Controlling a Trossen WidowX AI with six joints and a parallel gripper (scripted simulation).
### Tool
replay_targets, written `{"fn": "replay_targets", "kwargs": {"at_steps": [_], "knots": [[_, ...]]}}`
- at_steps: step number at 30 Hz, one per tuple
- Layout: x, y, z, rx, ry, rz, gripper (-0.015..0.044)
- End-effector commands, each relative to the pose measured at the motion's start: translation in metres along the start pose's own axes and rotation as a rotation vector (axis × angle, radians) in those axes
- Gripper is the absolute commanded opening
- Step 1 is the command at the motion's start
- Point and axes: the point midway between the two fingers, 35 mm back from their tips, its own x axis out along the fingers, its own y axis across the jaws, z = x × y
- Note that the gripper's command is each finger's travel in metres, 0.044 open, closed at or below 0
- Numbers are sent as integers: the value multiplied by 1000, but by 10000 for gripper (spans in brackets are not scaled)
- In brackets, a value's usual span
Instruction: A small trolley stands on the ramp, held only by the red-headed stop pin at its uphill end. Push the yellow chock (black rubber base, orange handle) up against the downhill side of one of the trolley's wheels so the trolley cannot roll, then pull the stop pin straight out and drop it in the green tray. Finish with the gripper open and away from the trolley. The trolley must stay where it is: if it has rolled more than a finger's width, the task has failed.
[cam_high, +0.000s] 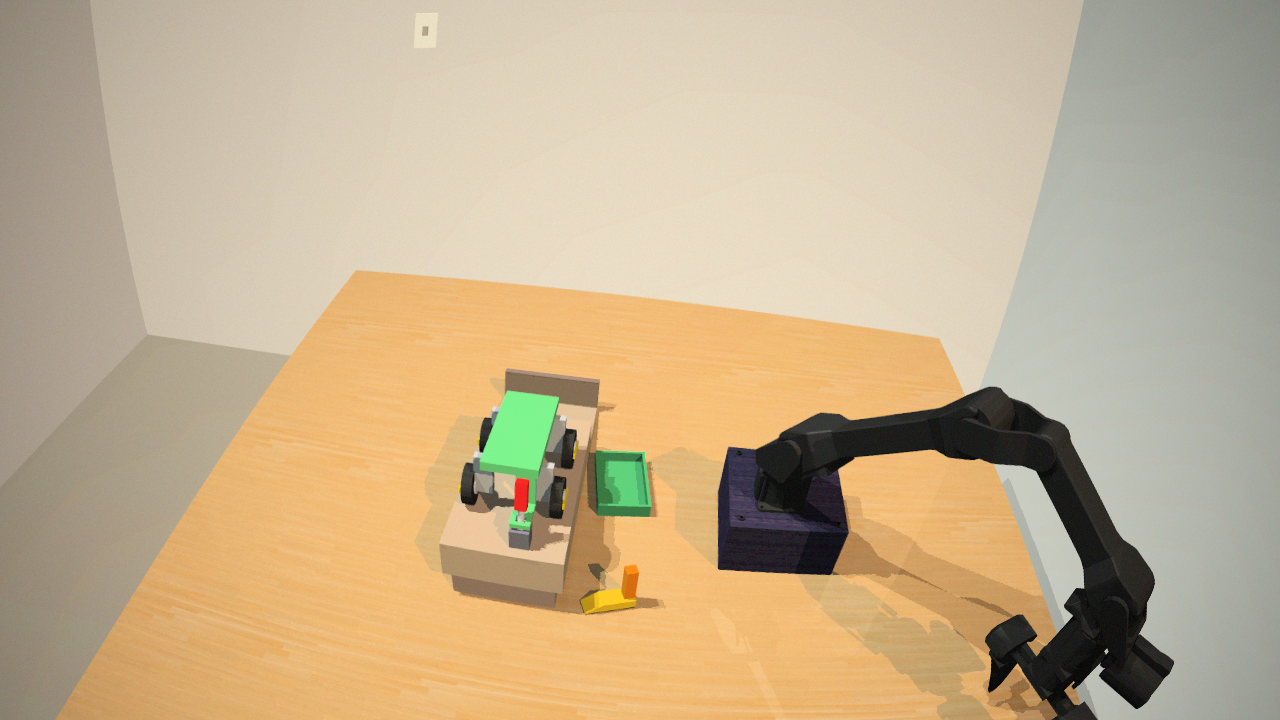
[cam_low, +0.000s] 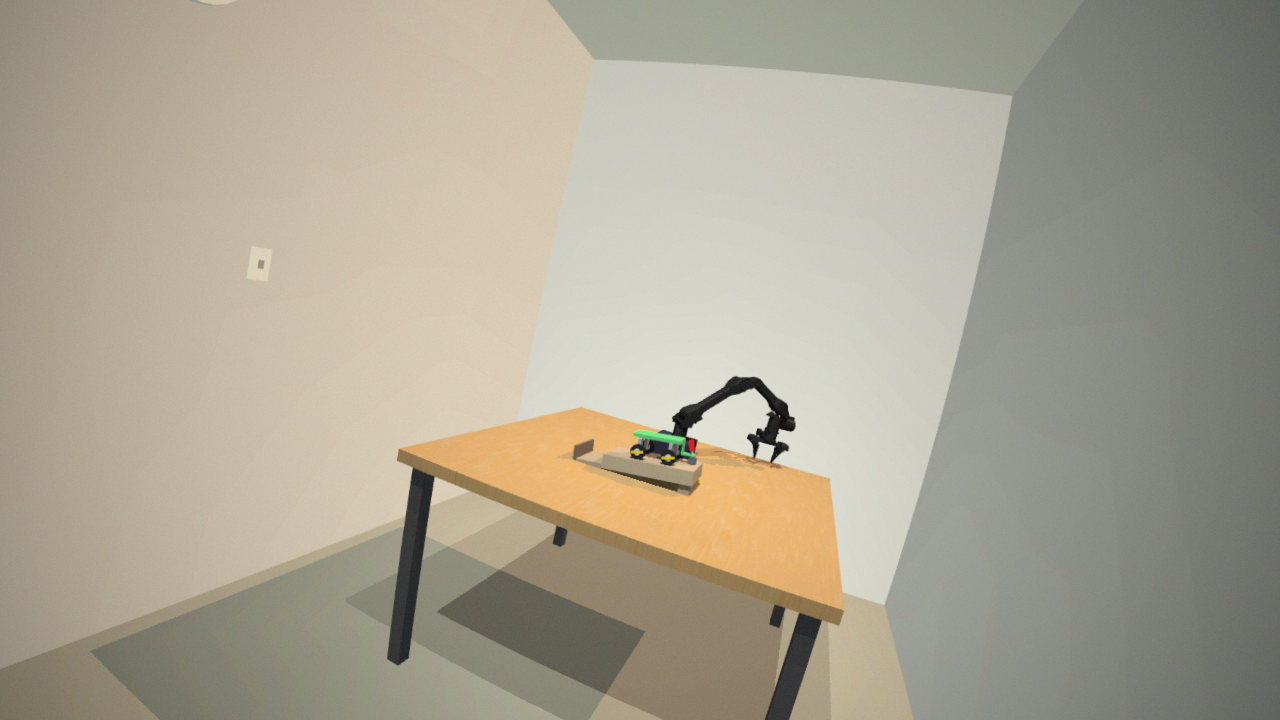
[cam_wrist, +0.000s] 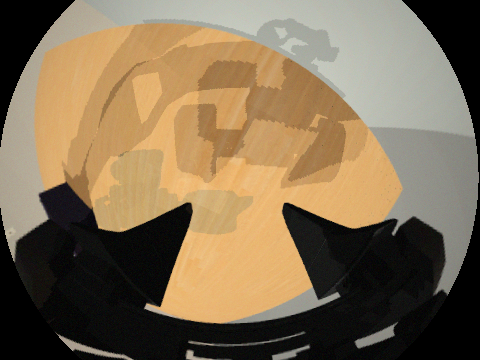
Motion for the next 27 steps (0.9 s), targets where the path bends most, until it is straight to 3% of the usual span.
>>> {"fn": "replay_targets", "kwargs": {"at_steps": [1, 8, 27], "knots": [[0, 0, -1, 5, 0, 0, 374], [-12, 1, -56, 331, -12, 5, 190], [-50, 70, -243, 1640, -43, 23, 190]]}}
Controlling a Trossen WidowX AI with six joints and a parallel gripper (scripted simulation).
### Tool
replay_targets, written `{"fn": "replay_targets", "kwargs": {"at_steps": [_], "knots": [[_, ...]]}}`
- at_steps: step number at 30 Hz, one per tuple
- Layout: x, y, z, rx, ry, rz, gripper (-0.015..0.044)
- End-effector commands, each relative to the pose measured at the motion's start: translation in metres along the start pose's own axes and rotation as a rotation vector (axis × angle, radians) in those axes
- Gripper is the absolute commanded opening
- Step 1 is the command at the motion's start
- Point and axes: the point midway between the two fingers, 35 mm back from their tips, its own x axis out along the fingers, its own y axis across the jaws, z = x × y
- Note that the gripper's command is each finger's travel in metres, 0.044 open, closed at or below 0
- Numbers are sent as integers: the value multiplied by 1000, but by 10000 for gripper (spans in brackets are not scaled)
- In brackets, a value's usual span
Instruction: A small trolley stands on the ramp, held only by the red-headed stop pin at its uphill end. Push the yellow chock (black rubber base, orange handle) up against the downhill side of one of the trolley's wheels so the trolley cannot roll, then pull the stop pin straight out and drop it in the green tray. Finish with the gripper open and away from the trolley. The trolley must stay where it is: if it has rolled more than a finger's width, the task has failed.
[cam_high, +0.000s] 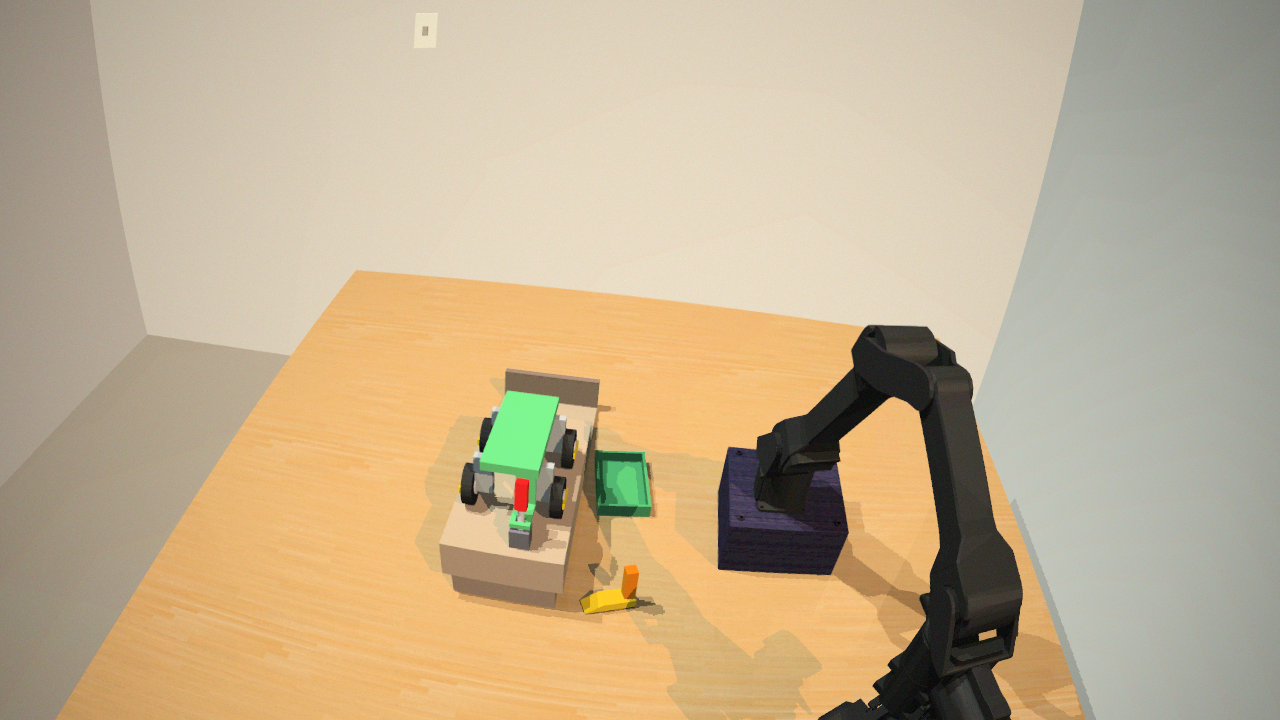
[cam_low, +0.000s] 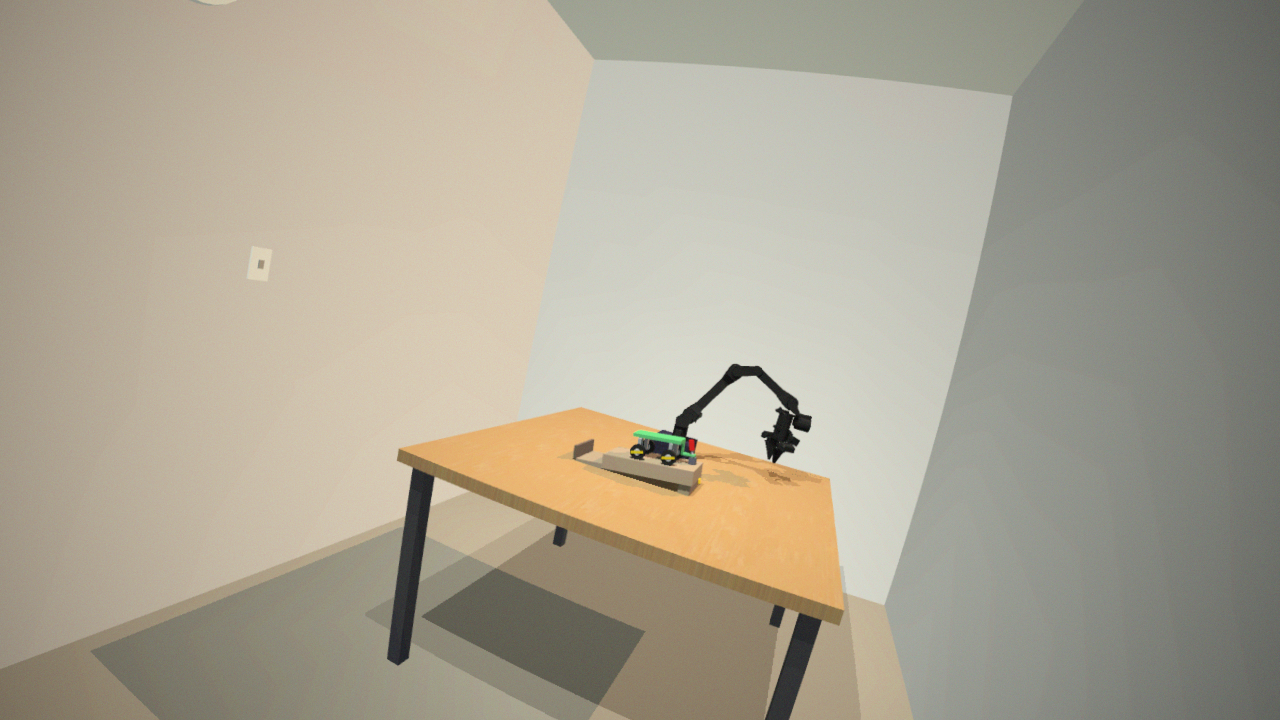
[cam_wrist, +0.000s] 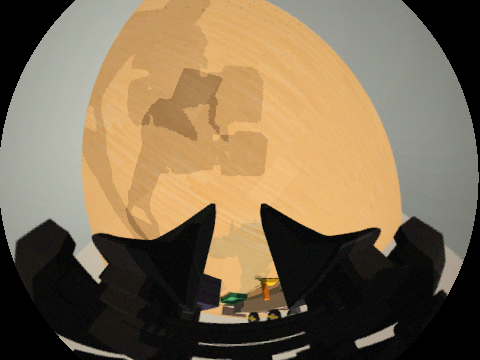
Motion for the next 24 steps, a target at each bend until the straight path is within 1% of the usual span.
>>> {"fn": "replay_targets", "kwargs": {"at_steps": [1, 12, 24], "knots": [[-7, -30, -29, 298, -2, 5, 190], [-24, -91, -115, 1092, -19, 3, 190], [-35, -120, -218, 1942, -44, -1, 190]]}}
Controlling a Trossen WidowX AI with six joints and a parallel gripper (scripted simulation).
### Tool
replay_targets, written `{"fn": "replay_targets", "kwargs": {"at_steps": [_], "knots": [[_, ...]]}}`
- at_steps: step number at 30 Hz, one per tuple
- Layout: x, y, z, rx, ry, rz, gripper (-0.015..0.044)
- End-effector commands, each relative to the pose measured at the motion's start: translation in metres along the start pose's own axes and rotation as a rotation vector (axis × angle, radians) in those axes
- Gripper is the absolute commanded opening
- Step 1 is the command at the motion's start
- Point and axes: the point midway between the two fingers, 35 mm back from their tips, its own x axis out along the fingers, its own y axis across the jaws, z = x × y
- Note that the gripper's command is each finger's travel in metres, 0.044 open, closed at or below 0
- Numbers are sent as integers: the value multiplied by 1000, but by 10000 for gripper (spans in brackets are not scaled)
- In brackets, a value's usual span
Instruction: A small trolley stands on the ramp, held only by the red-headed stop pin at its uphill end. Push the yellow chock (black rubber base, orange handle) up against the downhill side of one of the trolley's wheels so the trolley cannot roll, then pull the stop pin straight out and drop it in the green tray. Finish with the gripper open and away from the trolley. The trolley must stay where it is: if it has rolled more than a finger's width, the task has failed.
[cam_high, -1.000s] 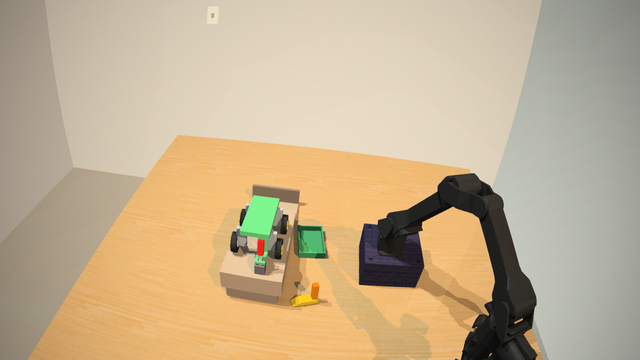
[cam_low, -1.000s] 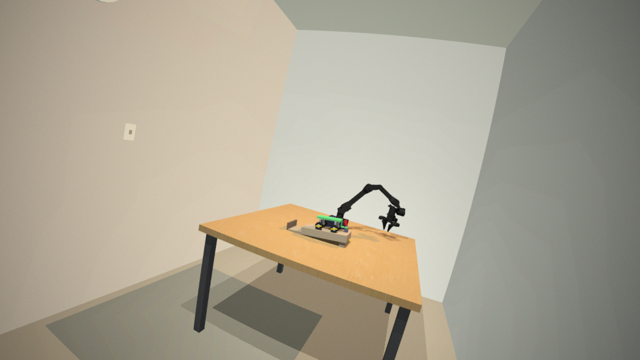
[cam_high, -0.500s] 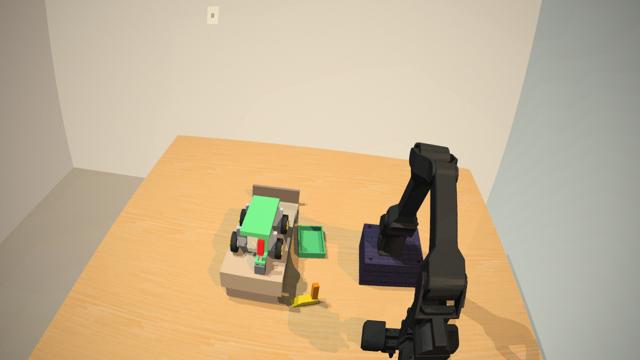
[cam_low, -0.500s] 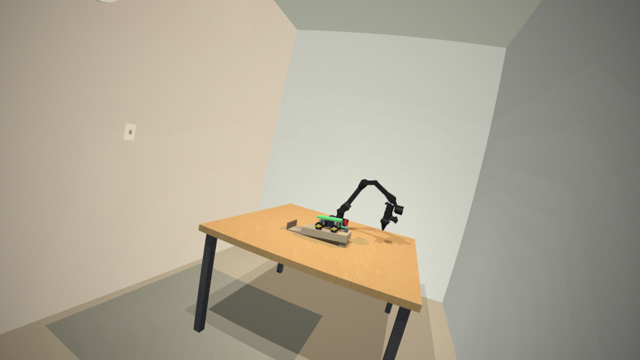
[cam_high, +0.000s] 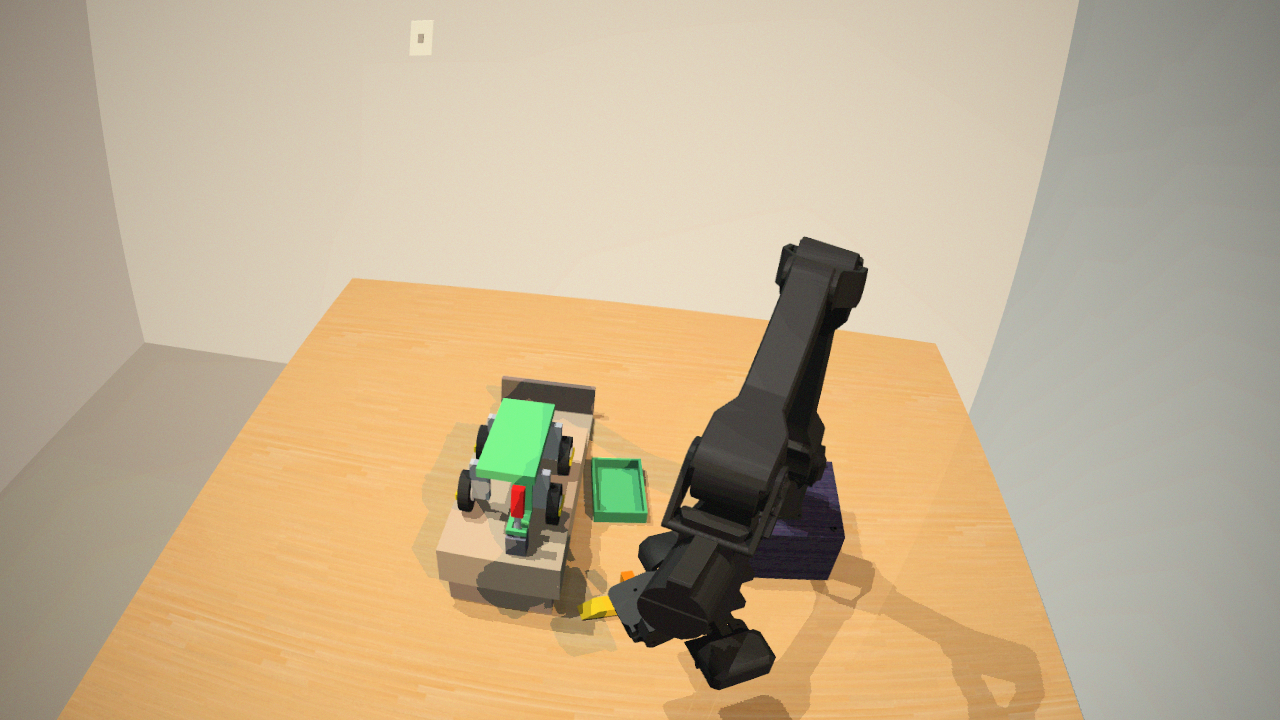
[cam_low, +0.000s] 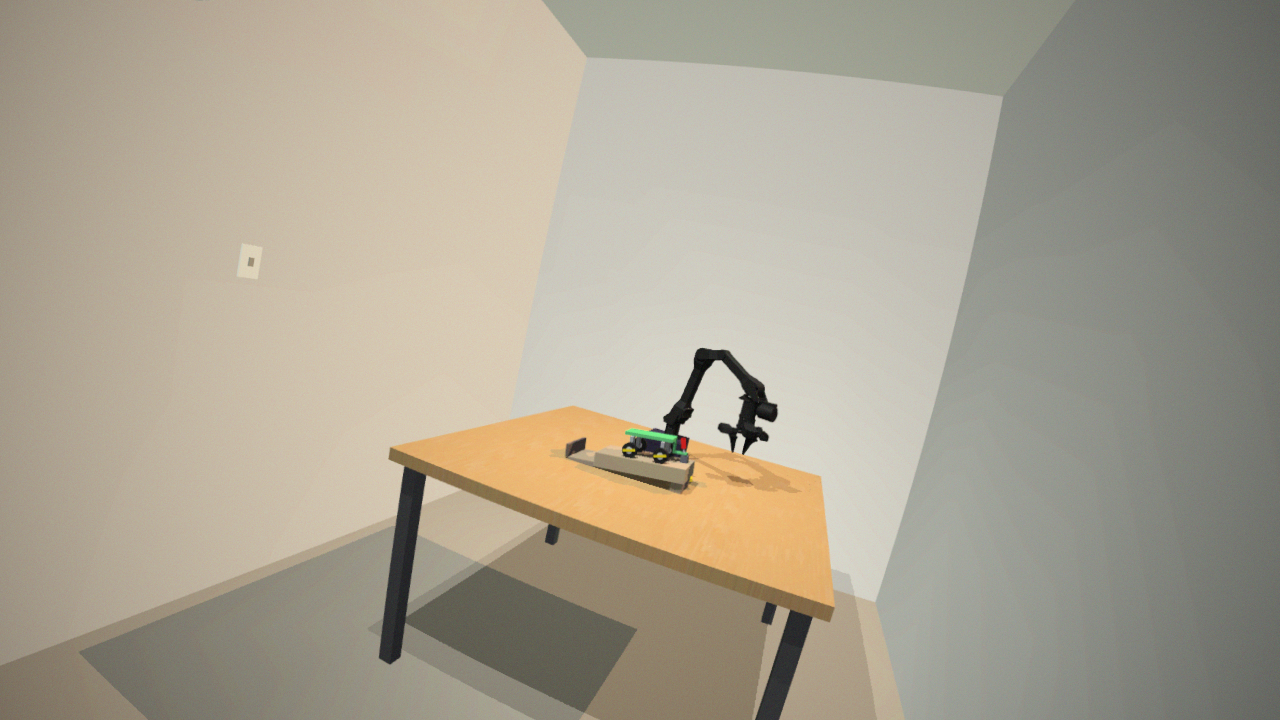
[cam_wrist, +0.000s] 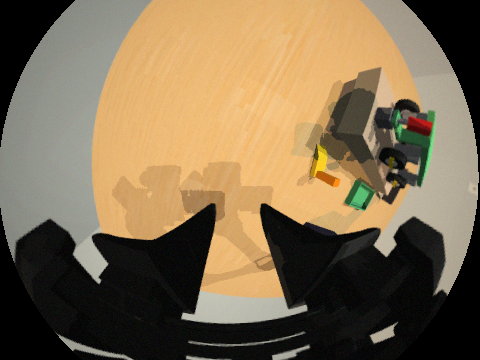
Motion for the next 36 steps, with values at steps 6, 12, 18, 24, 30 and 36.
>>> {"fn": "replay_targets", "kwargs": {"at_steps": [6, 12, 18, 24, 30, 36], "knots": [[-4, -75, 14, 637, -20, -3, 190], [-5, -119, 13, 1055, -27, 3, 190], [-4, -158, 4, 1476, -28, 11, 190], [-3, -172, -1, 1645, -28, 14, 190], [-2, -172, -1, 1645, -28, 14, 190], [20, -171, 1, 1645, -28, 14, 190]]}}
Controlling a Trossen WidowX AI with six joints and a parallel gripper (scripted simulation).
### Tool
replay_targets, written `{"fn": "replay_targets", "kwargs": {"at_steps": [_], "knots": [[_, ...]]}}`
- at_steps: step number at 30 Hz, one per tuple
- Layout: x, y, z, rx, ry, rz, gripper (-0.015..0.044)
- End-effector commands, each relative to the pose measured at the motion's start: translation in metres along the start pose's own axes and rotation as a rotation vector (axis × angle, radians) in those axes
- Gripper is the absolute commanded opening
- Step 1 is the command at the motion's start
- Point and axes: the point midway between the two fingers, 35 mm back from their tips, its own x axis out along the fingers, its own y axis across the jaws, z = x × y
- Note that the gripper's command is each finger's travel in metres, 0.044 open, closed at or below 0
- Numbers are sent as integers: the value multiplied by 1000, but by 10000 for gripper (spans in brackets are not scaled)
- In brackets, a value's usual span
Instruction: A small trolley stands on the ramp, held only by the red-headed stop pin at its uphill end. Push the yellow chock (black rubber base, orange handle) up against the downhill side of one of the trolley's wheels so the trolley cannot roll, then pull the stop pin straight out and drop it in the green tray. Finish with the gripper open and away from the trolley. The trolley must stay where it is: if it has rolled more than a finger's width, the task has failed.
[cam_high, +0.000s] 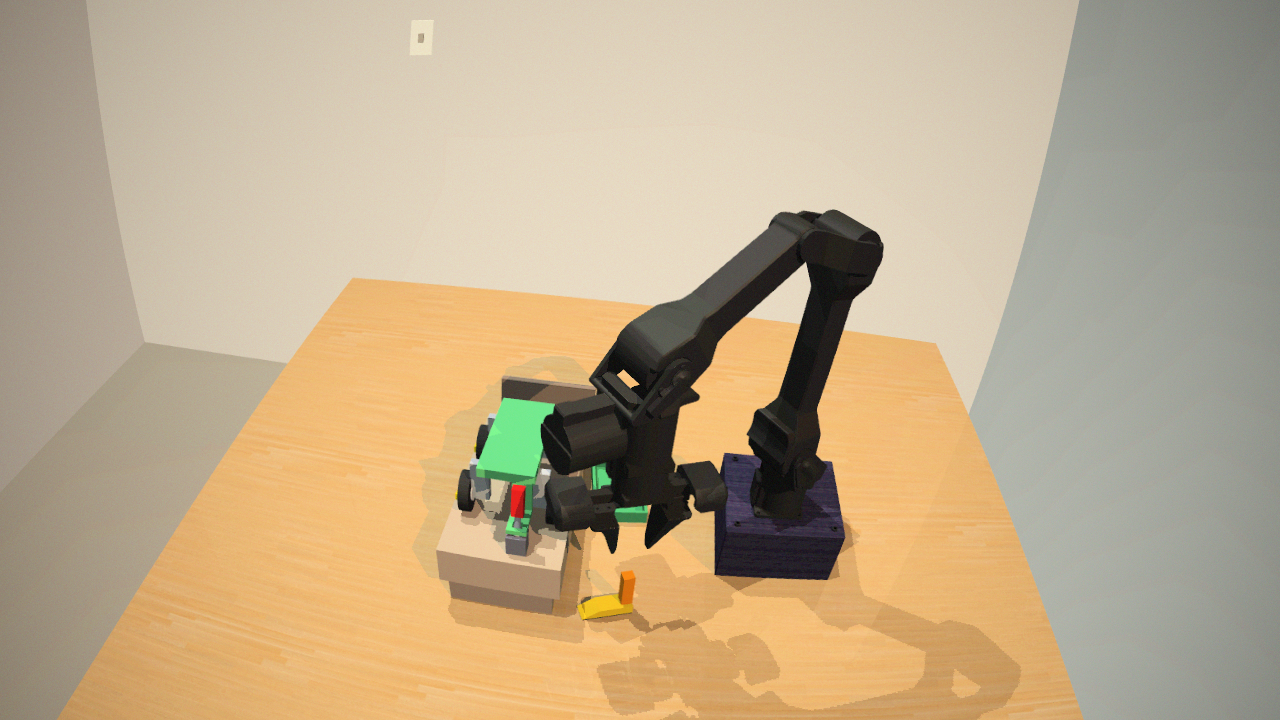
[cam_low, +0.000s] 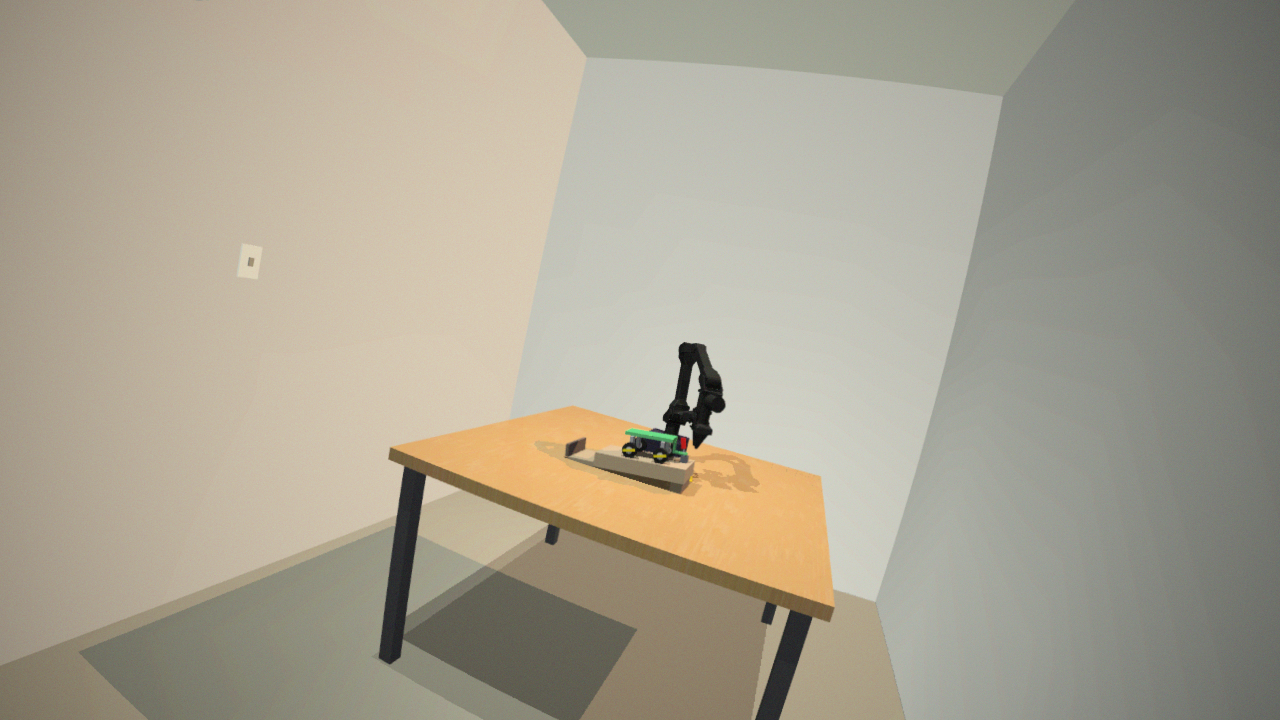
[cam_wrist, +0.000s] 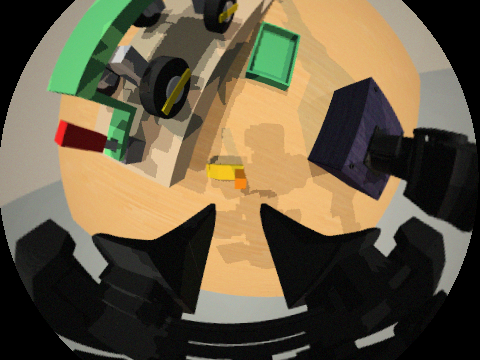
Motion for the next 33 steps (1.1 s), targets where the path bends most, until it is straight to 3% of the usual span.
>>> {"fn": "replay_targets", "kwargs": {"at_steps": [1, 33], "knots": [[16, -2, 1, 7, -6, -13, 190], [65, -5, 3, 7, -6, -14, 190]]}}
